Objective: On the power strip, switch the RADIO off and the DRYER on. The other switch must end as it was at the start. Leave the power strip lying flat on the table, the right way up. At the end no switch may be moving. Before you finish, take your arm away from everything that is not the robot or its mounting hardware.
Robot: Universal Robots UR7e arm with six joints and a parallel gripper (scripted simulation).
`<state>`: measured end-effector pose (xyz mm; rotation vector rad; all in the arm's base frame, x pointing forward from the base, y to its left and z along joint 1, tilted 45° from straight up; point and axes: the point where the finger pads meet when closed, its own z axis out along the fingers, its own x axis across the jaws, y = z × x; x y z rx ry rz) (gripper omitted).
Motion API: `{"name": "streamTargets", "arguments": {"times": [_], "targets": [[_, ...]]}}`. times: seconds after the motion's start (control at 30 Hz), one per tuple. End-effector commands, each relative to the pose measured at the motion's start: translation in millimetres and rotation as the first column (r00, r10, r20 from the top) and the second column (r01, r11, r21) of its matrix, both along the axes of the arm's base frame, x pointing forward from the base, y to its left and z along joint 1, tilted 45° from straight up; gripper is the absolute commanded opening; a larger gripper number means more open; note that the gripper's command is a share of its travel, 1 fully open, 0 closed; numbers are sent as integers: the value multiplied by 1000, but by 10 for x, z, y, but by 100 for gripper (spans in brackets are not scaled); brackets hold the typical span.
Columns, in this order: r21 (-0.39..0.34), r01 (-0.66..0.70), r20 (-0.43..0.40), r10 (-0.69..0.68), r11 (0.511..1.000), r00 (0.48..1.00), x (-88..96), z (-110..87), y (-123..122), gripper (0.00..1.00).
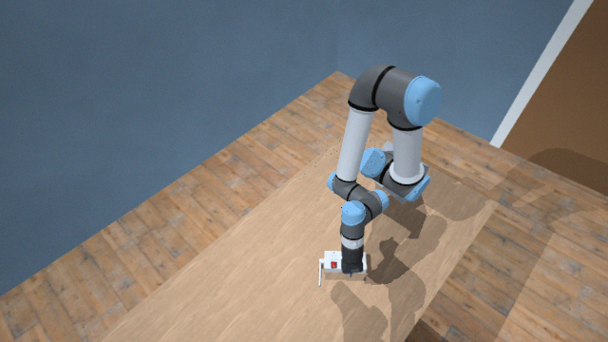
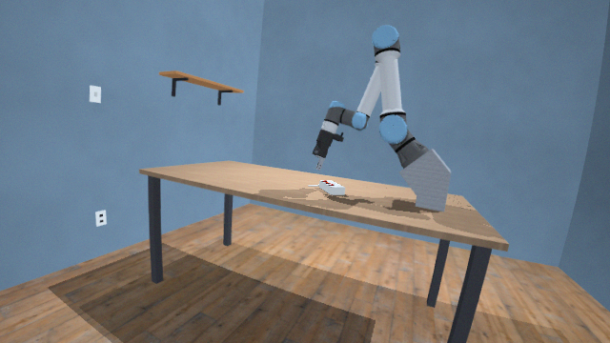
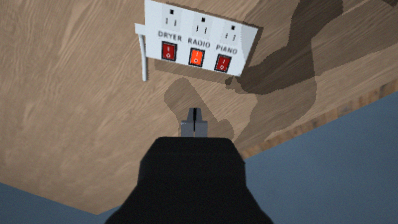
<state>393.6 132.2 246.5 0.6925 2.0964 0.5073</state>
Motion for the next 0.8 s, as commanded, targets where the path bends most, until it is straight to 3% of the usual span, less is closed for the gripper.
{"name": "streamTargets", "arguments": {"times": [0.0,0.77], "targets": [[0,0,1,0,1000,1000,0,5,1,0],[0,0,1,0,1000,1000,57,-35,-6,0]]}}
